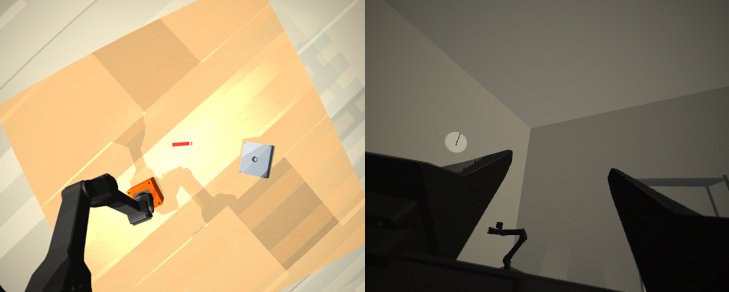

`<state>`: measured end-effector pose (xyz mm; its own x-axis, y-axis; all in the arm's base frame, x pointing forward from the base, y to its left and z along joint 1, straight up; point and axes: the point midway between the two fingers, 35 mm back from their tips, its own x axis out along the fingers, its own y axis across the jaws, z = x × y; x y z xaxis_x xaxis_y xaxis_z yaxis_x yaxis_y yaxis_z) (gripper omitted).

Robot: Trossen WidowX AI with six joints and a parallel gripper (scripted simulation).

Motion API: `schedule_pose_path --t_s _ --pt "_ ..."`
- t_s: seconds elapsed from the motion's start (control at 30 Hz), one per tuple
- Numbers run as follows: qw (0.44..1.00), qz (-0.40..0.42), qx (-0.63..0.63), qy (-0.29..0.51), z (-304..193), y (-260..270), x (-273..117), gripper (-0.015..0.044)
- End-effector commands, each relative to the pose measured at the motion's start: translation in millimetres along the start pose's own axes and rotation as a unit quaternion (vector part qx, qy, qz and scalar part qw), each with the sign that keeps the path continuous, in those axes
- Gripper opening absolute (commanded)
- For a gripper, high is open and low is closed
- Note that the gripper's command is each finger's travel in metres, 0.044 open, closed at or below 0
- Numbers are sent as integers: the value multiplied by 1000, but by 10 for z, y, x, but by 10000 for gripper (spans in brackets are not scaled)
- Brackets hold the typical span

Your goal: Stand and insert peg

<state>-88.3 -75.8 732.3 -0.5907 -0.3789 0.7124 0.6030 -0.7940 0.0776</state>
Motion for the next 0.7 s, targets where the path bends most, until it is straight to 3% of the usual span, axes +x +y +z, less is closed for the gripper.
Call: schedule_pose_path --t_s 0.0,0.33,0.67 --pt "1000 2 1 1 -8 16 2 426" --pt "987 143 50 51 -420 923 -69 440" --pt "945 293 99 107 -722 1889 -483 440"
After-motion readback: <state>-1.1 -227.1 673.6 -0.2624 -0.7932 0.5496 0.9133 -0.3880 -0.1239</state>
